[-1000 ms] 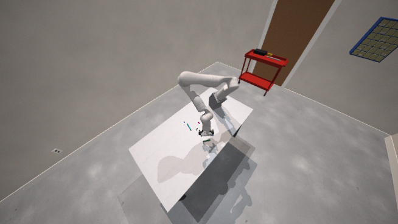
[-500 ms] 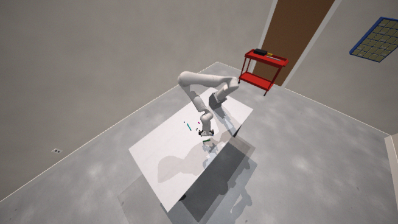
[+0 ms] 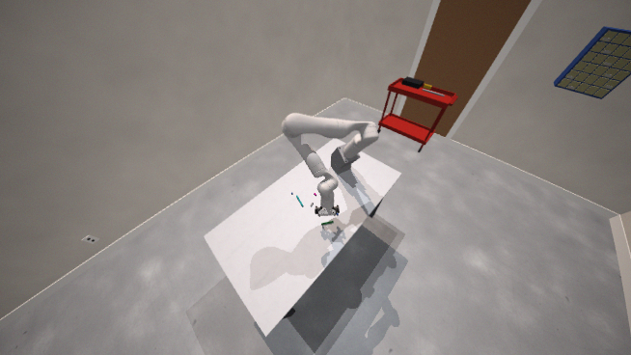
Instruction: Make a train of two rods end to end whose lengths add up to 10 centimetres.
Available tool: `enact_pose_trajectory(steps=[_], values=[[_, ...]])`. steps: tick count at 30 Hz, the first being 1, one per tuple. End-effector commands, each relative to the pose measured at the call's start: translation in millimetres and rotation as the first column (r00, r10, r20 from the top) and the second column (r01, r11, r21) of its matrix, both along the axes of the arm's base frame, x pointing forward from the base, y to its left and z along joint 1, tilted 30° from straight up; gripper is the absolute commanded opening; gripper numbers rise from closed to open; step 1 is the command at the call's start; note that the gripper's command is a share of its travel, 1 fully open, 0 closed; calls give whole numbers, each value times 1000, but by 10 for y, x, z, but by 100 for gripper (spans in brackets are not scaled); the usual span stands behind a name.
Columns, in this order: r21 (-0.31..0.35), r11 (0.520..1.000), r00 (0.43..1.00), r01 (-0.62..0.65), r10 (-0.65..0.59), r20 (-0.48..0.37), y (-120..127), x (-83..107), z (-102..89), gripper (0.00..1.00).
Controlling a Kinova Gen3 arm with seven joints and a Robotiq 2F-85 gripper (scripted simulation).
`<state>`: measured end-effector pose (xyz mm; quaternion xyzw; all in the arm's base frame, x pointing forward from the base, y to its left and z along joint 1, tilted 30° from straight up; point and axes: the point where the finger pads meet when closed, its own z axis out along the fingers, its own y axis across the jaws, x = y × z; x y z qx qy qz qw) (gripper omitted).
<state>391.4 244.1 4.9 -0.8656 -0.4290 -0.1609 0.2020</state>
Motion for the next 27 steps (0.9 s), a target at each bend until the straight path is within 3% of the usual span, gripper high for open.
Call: enact_pose_trajectory(steps=[1, 11, 17, 19, 21, 27], values=[[0, 1000, 1000, 1, -1, 1, -2, 5, 5, 100], [-2, 1000, 1000, 26, -26, -12, -86, 41, -27, 100], [-14, 979, 973, 202, -203, -110, -691, 244, -248, 100], [-14, 979, 973, 202, -203, -110, -691, 244, -248, 100], [-21, 957, 943, 291, -290, -160, -1003, 307, -358, 100], [-33, 895, 862, 446, -439, -253, -1564, 358, -549, 100]])
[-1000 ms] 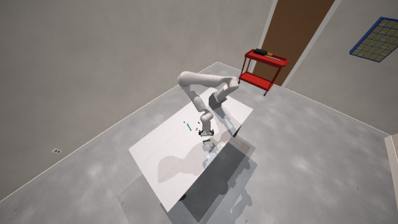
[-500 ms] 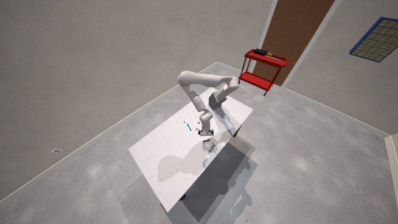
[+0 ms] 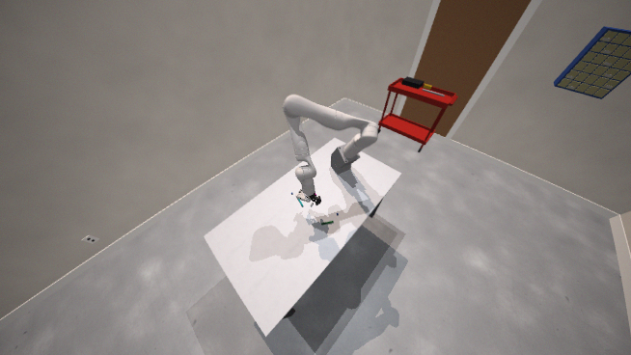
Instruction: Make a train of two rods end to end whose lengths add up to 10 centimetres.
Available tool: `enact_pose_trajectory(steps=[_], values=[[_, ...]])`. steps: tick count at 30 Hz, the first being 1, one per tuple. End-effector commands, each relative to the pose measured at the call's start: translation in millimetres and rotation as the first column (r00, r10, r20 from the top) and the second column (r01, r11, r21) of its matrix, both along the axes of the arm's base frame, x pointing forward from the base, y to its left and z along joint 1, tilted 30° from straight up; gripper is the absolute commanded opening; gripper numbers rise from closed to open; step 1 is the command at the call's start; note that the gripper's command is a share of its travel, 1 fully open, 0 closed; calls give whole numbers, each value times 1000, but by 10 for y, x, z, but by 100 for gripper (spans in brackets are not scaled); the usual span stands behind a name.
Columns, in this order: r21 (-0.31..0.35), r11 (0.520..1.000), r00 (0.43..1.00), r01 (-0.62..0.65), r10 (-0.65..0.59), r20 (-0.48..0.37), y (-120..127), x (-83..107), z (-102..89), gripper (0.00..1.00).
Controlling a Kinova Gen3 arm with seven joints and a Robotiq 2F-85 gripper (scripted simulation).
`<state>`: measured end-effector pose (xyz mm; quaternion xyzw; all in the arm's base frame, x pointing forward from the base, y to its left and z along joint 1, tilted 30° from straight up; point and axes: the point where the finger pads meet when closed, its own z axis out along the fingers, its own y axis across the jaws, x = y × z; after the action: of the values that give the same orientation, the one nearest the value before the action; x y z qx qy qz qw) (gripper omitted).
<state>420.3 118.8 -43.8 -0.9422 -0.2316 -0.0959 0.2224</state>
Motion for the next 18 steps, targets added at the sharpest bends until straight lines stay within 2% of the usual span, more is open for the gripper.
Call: enact_pose_trajectory(steps=[1, 7, 18], values=[[12, 993, 993, 117, -116, -37, -406, 70, -95, 100], [36, 958, 952, 283, -277, -129, -930, 35, -268, 100], [39, 950, 943, 309, -300, -142, -1008, 24, -293, 100]])
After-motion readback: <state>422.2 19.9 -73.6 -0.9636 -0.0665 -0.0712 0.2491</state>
